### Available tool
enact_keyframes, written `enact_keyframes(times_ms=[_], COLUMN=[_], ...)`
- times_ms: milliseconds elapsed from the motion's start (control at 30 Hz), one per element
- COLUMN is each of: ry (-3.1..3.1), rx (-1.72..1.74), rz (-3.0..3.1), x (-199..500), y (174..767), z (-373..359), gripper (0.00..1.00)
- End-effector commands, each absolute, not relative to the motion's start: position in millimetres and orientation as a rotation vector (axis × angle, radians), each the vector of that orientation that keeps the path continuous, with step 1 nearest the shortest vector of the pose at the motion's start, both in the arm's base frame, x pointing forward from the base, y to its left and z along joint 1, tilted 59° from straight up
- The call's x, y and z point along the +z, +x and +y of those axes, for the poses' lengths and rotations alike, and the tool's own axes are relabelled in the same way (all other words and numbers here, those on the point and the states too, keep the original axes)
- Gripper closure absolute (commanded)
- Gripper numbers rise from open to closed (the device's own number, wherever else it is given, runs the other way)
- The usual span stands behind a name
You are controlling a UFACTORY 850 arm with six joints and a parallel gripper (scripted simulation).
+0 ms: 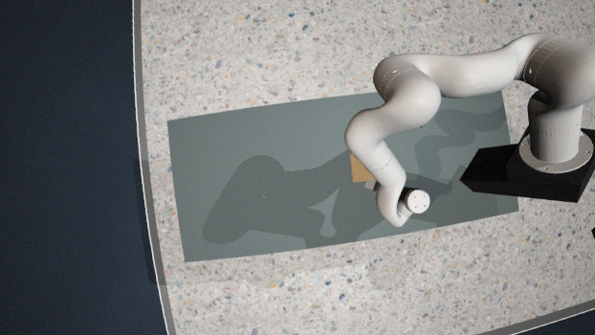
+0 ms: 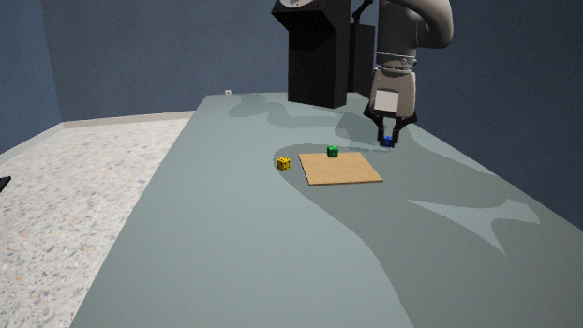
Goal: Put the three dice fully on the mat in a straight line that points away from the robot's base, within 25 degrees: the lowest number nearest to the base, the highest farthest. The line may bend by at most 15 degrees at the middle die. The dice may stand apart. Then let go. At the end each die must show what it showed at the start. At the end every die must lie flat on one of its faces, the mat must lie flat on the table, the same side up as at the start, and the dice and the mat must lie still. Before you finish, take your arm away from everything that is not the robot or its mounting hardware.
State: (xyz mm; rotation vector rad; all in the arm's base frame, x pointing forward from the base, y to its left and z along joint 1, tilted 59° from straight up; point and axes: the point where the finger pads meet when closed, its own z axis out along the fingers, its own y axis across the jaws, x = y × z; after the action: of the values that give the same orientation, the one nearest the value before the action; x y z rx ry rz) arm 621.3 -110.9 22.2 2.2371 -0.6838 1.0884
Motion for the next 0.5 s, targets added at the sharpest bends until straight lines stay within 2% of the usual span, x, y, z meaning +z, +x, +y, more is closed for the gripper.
enact_keyframes(times_ms=[0, 467], ry=[2.238, 2.238], rx=[1.09, 1.09], rz=[-0.683, -0.683], x=[36, 63], y=[608, 580], z=[-93, -58], gripper=[0.85, 0.85])
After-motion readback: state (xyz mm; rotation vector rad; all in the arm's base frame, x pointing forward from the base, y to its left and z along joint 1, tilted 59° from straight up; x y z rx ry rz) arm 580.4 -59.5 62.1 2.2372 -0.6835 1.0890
